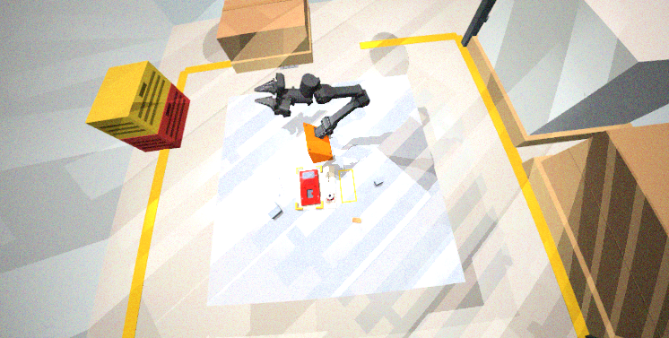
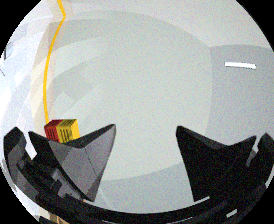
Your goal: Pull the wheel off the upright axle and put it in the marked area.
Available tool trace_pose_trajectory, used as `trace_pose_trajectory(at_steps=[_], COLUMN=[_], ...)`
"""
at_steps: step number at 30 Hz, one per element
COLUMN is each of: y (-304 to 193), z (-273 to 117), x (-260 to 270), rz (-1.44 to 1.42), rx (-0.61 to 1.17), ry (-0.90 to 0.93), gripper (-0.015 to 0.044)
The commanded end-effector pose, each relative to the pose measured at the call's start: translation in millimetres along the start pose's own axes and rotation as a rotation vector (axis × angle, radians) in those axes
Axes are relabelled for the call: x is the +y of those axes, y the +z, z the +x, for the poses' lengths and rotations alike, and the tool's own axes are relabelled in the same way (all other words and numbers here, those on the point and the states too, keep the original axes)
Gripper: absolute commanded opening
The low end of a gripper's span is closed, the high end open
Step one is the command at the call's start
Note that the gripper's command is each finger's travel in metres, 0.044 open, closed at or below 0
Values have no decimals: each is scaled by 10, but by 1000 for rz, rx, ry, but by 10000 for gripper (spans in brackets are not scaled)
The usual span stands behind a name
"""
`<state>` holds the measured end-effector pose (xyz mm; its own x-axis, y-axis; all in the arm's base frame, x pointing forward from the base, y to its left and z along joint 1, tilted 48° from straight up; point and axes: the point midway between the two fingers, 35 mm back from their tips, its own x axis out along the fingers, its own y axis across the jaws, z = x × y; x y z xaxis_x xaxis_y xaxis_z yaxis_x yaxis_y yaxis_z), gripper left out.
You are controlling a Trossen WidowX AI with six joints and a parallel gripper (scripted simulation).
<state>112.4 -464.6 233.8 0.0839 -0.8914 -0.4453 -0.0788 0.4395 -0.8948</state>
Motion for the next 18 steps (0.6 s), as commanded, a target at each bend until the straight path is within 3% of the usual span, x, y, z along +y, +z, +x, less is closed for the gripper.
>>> trace_pose_trajectory(at_steps=[1, 18], y=[389, 1739], z=[46, -234], x=[230, 1311], rz=[28, 117], rx=[-106, -411], ry=[95, 571], gripper=[300, 300])
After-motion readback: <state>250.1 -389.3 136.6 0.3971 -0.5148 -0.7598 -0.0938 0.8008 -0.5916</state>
